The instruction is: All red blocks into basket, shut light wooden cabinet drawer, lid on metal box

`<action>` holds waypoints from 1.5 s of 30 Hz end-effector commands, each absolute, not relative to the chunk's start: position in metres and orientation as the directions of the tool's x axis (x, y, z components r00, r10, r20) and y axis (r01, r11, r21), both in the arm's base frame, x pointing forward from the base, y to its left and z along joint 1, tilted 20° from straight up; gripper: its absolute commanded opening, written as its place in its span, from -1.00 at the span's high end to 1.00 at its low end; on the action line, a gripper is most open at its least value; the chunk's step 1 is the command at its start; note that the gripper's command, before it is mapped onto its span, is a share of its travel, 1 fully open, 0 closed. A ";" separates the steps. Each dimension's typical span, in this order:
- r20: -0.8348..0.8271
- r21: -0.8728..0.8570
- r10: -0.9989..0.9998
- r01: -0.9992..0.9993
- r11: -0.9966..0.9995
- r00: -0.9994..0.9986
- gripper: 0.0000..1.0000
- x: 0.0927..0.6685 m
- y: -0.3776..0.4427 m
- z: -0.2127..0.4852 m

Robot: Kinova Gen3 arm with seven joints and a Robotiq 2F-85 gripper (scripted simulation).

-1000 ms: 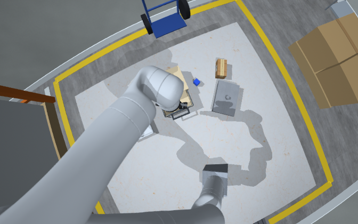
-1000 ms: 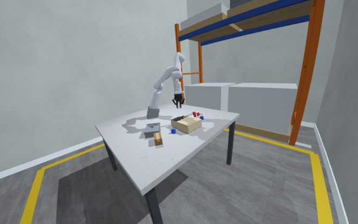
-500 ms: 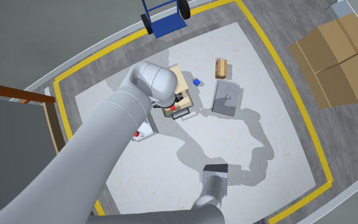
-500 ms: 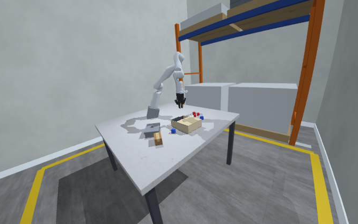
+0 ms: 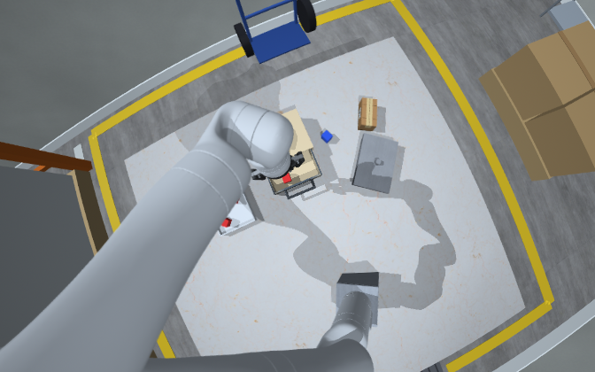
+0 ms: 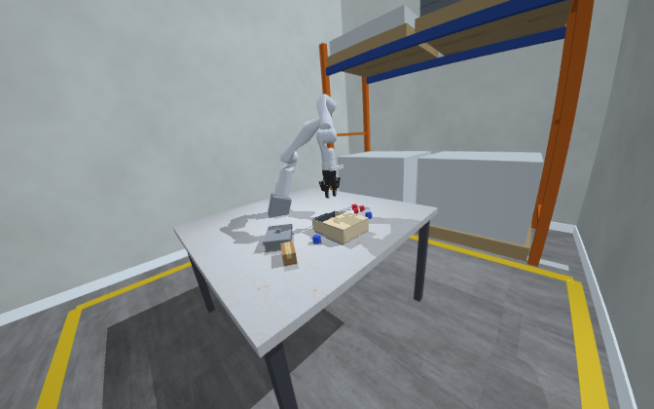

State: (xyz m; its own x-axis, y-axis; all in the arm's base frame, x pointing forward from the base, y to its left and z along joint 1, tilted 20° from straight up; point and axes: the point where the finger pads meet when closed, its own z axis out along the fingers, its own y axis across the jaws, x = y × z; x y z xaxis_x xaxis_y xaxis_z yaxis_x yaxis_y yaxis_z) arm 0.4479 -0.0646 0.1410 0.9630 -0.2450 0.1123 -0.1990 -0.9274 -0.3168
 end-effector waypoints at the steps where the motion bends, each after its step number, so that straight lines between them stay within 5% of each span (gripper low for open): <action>1: 0.114 -0.317 -0.246 -0.199 -0.927 0.963 -0.23 0.448 -0.065 0.142; 45: 0.114 -0.317 -0.245 -0.199 -0.927 0.963 -0.23 0.450 -0.062 0.131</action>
State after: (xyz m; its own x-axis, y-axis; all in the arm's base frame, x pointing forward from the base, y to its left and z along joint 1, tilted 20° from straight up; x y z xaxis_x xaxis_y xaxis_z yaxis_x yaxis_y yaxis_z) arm 0.4495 -0.0621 0.1324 0.9632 -0.2443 0.1119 -0.1985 -0.9275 -0.3167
